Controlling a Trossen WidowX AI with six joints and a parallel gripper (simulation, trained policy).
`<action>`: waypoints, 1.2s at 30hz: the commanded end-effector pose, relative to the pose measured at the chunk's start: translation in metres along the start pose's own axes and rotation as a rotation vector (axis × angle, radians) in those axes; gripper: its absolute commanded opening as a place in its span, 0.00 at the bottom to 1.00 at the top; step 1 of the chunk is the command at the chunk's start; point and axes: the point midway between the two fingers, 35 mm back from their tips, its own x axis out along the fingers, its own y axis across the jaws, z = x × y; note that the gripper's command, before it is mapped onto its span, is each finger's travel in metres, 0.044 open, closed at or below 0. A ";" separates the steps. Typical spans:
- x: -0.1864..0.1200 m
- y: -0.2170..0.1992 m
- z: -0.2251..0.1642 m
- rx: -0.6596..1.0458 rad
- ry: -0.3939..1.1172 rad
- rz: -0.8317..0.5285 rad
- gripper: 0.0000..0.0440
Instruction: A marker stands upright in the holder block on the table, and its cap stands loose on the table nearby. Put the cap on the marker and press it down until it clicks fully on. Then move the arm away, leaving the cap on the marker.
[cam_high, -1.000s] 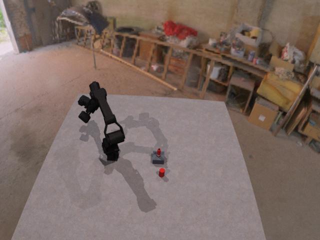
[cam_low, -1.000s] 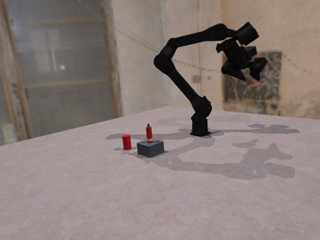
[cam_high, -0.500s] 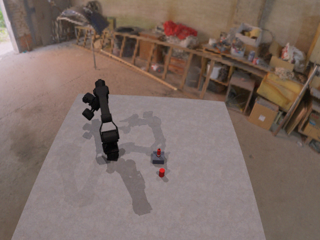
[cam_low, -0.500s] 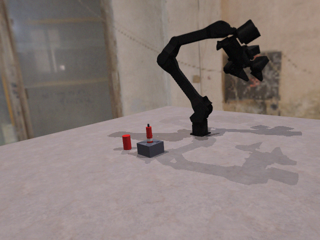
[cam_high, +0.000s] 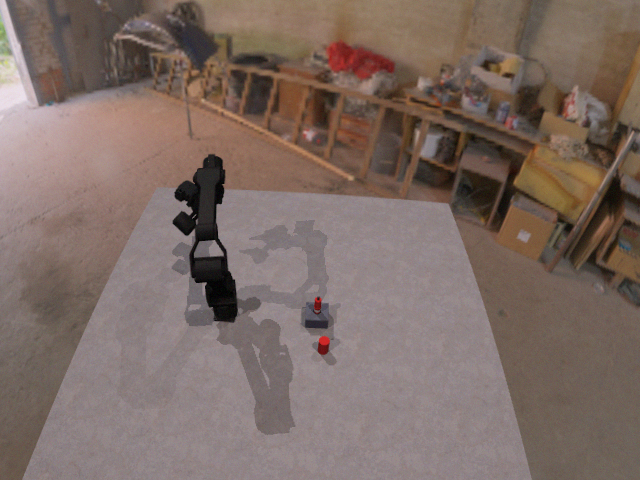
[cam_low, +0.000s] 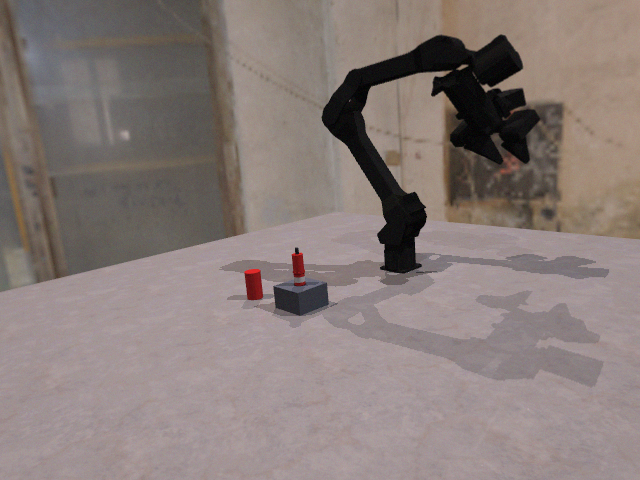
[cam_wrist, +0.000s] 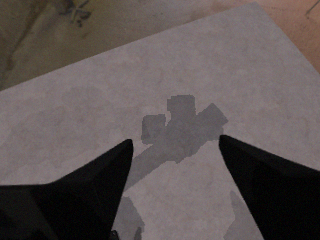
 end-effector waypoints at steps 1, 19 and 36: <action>-0.002 -0.008 -0.004 0.014 0.017 -0.015 0.75; -0.020 -0.044 -0.029 0.098 0.072 -0.103 0.75; -0.041 -0.074 -0.058 0.181 0.121 -0.178 0.76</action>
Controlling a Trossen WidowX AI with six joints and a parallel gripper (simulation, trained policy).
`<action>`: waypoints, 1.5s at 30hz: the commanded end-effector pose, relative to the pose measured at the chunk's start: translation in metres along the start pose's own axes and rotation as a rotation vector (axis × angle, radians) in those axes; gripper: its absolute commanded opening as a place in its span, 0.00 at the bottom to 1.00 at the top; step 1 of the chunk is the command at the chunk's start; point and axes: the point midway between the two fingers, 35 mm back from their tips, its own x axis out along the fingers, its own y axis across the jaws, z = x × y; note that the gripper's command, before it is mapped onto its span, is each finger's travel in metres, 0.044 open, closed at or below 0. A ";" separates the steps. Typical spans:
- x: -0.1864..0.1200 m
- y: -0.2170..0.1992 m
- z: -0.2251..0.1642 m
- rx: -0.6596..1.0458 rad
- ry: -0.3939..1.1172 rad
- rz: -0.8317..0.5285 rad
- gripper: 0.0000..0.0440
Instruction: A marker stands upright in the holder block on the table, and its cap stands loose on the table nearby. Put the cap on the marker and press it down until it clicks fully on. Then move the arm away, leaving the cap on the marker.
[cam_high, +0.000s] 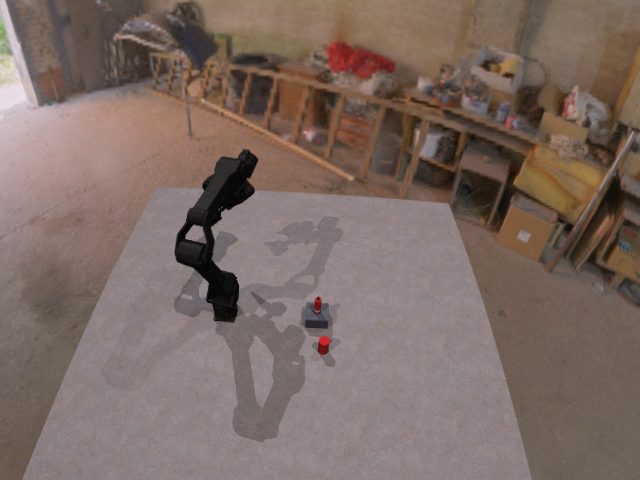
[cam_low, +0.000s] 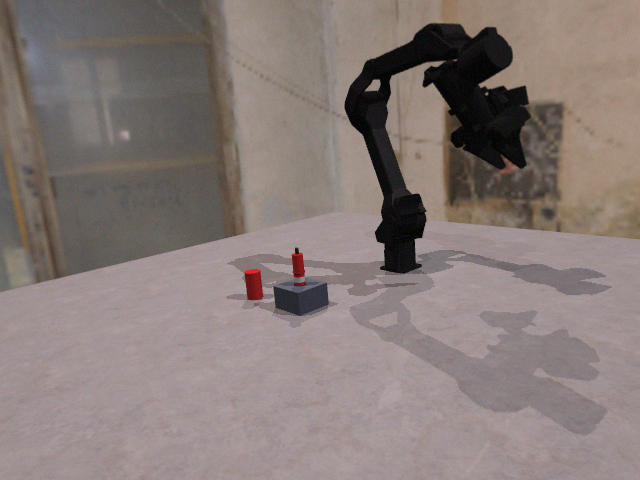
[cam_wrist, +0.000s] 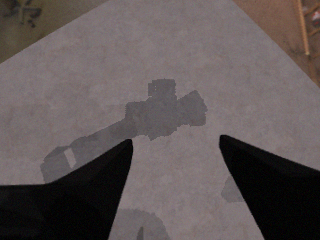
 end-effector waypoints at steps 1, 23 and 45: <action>-0.002 -0.008 -0.006 0.016 0.015 -0.010 0.76; -0.024 -0.049 -0.048 0.129 0.075 -0.096 0.76; -0.055 -0.073 -0.109 0.247 0.148 -0.172 0.76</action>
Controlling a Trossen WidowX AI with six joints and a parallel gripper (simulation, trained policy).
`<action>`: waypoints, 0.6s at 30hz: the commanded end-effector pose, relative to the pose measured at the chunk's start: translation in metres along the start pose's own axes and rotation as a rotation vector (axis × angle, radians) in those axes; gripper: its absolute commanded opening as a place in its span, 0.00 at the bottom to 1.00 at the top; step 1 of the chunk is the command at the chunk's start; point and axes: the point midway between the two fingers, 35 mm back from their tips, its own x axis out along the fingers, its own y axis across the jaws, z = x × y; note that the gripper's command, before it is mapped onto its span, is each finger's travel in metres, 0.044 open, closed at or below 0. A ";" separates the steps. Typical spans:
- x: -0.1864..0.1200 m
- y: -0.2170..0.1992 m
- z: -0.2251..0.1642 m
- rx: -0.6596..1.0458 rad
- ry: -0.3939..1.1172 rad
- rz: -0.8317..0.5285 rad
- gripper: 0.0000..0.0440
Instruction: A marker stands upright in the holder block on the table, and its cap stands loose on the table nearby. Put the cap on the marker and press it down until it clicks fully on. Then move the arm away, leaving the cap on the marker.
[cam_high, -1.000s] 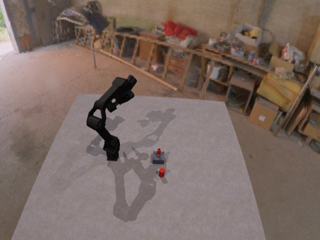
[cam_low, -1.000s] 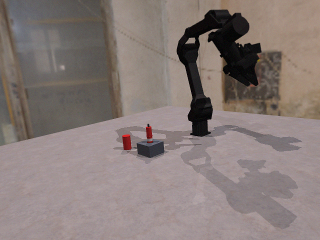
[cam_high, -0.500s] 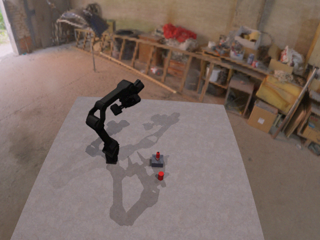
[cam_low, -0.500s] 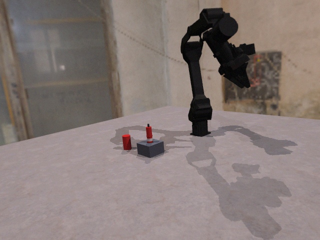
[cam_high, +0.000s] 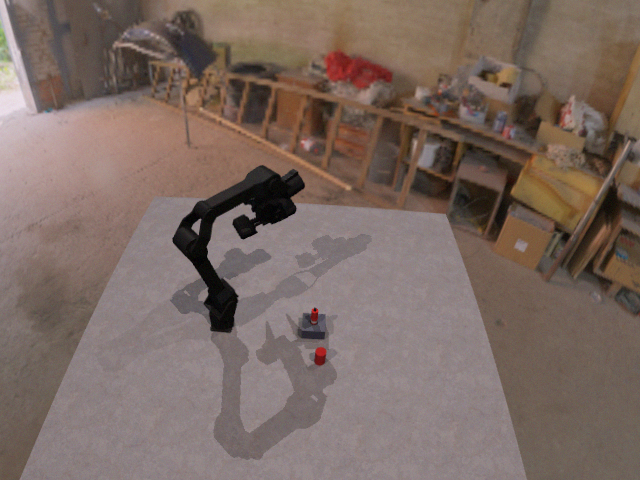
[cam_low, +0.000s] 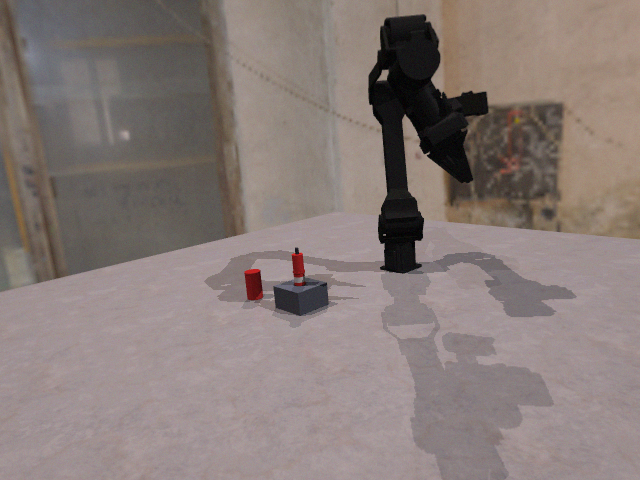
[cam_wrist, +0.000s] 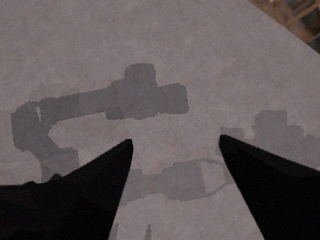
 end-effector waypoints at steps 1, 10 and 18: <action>-0.002 -0.007 -0.011 0.016 0.016 -0.005 0.76; -0.012 -0.019 -0.038 0.063 0.047 -0.032 0.76; -0.021 -0.027 -0.063 0.104 0.073 -0.053 0.76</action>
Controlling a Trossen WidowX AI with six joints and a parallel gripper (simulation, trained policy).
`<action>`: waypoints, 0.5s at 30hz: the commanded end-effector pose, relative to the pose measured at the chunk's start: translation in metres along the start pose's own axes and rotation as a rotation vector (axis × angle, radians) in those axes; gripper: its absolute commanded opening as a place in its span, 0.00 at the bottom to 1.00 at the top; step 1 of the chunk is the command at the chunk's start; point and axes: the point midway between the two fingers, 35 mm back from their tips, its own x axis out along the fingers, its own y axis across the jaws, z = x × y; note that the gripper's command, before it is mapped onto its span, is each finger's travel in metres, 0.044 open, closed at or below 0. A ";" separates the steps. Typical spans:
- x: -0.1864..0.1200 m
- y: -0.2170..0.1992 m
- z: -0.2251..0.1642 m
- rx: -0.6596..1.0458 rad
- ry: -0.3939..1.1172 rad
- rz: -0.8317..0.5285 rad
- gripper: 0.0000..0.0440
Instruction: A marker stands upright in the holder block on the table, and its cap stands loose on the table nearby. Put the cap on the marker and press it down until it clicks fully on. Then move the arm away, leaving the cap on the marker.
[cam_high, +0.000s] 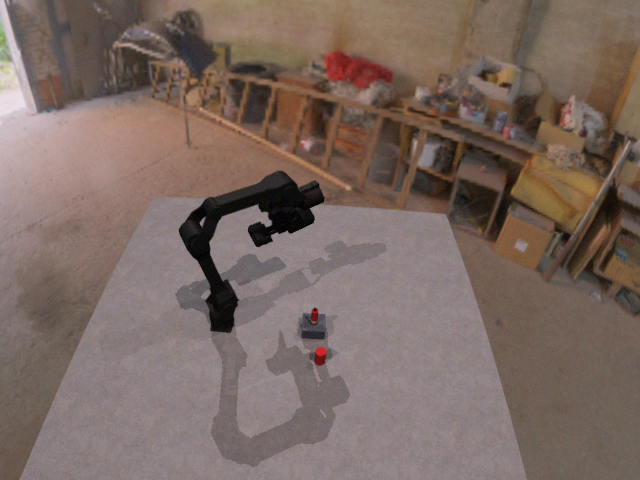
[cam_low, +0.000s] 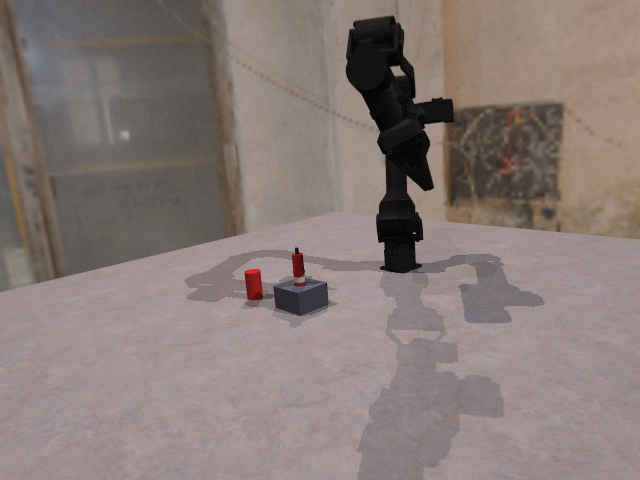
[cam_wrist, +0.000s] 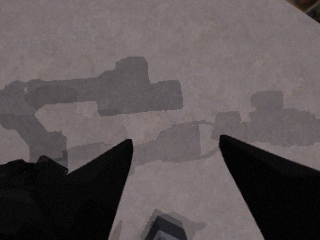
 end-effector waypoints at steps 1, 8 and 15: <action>-0.002 -0.005 -0.012 0.016 0.015 -0.002 0.76; -0.009 -0.013 -0.034 0.052 0.038 -0.018 0.76; -0.016 -0.018 -0.057 0.087 0.062 -0.032 0.75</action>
